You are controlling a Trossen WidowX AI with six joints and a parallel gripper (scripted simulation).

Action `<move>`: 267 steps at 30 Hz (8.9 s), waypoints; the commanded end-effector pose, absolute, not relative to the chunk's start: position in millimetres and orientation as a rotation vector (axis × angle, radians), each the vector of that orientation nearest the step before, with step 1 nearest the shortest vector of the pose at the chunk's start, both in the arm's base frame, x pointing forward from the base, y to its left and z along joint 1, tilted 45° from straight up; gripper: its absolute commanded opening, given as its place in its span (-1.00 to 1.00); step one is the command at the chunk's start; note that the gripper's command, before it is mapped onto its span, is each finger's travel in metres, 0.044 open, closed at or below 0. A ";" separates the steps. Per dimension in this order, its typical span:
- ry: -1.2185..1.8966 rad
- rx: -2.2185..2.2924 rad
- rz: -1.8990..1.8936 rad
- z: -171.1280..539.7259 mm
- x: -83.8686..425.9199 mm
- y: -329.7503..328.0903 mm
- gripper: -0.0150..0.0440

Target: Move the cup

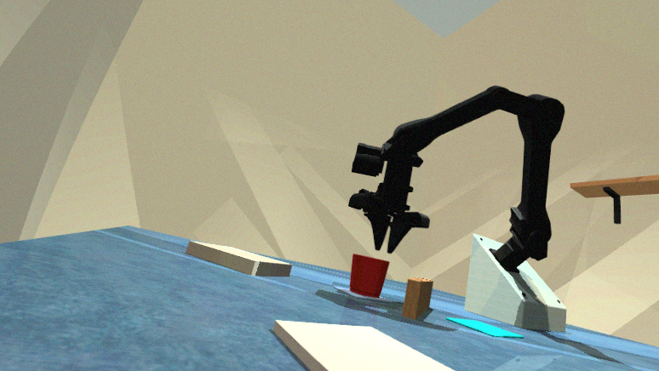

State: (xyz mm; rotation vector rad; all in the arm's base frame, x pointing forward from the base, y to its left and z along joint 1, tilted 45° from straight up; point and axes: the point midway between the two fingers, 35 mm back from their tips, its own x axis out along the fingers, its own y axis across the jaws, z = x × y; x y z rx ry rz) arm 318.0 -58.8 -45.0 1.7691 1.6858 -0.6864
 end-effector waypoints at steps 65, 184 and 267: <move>1.696 1.769 -0.690 -58.5 320.3 -45.6 -0.49; 1.708 1.774 -0.692 65.9 230.7 12.4 -0.49; 1.709 1.775 -0.692 58.8 199.6 82.8 -0.49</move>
